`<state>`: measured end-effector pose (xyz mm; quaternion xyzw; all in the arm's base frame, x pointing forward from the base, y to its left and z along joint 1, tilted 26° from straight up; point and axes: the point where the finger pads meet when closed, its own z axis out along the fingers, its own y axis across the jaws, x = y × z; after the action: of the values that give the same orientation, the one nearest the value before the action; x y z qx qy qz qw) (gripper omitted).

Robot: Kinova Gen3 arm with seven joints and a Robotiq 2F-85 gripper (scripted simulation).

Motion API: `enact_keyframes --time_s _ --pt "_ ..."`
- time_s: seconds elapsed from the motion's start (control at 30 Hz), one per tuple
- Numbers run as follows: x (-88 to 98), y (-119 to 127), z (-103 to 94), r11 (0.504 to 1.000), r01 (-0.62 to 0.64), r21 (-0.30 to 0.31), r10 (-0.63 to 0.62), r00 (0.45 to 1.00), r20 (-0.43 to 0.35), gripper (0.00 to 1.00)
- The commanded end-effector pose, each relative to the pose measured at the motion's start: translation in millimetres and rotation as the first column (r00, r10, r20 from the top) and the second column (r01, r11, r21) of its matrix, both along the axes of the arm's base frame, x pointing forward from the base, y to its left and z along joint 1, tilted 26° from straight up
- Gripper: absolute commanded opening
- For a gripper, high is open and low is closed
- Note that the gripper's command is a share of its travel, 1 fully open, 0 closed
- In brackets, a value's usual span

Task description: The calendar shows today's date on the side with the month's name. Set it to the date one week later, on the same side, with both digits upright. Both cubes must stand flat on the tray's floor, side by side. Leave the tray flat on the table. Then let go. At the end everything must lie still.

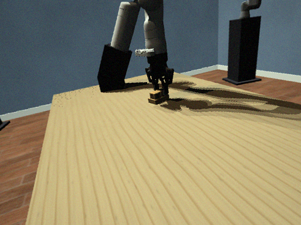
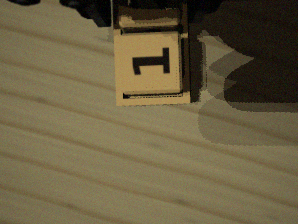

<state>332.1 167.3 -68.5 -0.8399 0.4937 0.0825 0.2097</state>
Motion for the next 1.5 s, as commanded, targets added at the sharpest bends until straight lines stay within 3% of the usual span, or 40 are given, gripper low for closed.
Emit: enact_keyframes --time_s 0.0,0.5,0.53,1.47 --pt "0.4 -0.3 0.4 1.000 0.001 0.000 -0.001 1.000 0.001 0.46" --pt "0.4 -0.3 0.4 1.000 0.001 0.000 -0.001 1.000 0.001 0.46" --pt "0.4 -0.3 0.4 1.000 0.001 0.000 -0.001 1.000 0.001 0.26" --pt "0.4 -0.3 0.4 1.000 0.001 0.000 -0.001 1.000 0.001 0.26"
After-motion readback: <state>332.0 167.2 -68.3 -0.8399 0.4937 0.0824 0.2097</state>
